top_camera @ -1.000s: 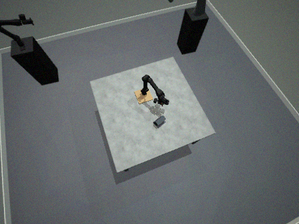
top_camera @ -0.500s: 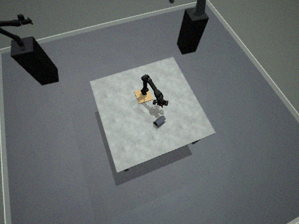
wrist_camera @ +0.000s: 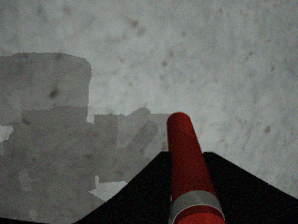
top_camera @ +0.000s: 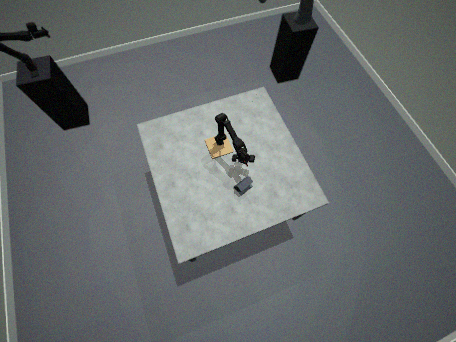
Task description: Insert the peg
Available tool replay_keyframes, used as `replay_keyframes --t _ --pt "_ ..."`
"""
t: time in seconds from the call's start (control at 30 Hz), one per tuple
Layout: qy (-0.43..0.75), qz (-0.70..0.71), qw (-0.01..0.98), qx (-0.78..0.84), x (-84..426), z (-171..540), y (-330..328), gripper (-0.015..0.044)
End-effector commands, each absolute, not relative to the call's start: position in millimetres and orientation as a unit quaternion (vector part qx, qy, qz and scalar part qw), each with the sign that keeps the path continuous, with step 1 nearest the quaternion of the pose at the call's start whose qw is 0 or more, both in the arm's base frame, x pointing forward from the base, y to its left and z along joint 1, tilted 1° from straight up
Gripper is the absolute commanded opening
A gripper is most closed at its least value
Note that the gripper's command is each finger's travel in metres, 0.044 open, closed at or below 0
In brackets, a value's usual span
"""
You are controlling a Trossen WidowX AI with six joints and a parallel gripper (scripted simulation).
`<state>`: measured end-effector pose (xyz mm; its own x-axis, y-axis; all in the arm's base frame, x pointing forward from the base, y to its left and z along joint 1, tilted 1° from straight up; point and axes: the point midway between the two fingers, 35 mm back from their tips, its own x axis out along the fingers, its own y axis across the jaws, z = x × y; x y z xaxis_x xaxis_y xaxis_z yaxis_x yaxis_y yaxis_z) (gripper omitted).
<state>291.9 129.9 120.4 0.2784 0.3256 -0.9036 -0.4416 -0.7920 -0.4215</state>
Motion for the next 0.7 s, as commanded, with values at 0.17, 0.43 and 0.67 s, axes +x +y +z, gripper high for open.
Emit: replay_keyframes --t 0.17,0.43,0.67 --pt "0.02 0.585 0.328 -0.742 296.3 117.6 123.4 0.0" --pt "0.004 0.569 0.334 -0.751 301.2 115.5 116.9 0.0" --pt "-0.009 0.555 0.339 -0.76 305.0 113.9 111.0 0.0"
